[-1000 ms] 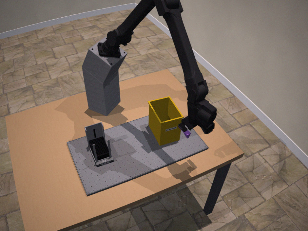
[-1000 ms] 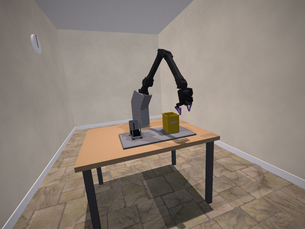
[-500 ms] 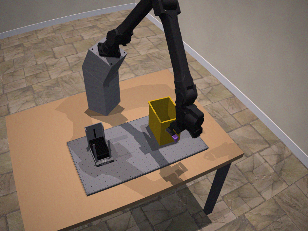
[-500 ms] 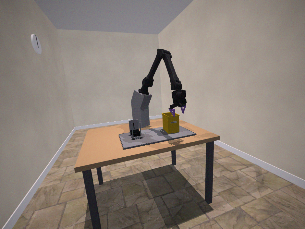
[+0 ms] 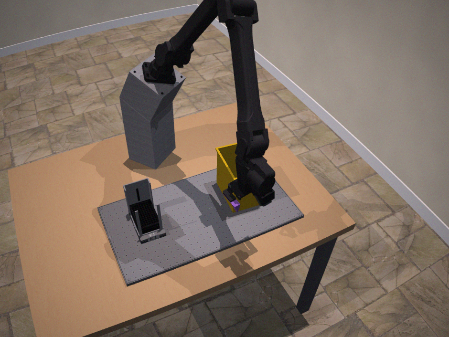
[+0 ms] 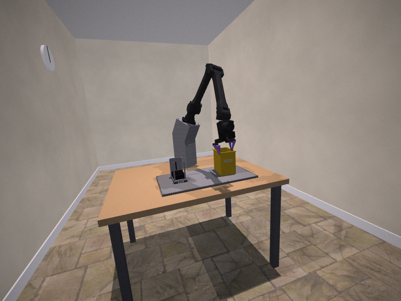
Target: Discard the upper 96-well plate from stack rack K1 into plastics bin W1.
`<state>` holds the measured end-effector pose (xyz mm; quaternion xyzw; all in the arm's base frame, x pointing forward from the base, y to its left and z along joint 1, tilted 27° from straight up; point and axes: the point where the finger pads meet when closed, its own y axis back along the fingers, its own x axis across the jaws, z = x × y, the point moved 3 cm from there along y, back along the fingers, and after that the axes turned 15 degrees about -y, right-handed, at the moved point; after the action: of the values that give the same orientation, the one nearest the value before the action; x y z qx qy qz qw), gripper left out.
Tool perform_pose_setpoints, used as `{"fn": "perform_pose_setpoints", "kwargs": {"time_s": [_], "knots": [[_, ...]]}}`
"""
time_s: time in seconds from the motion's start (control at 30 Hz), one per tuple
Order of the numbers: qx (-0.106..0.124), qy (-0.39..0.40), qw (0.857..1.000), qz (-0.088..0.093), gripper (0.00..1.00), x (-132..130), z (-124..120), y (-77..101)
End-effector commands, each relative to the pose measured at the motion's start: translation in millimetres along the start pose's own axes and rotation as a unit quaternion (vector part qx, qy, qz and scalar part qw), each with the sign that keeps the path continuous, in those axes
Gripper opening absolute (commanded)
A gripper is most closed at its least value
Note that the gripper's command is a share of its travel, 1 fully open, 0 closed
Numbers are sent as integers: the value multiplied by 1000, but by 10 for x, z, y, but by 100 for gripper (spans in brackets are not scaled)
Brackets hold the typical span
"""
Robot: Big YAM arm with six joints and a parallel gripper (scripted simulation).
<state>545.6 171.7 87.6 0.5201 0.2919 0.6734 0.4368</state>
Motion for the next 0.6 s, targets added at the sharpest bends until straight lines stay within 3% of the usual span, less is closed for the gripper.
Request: {"fn": "perform_pose_setpoints", "kwargs": {"time_s": [0.0,0.23,0.27,0.37,0.47,0.57], "knots": [[-5,-1,1000,-4,100,-295,-3,11],[-7,0,1000,-3,100,-512,-30,46],[-29,-3,999,-15,100,-473,33,210],[-28,0,1000,-12,100,-612,-9,218],[-11,-8,1000,-16,100,-849,-135,63],[-9,-9,1000,-16,100,-1003,-185,61]]}}
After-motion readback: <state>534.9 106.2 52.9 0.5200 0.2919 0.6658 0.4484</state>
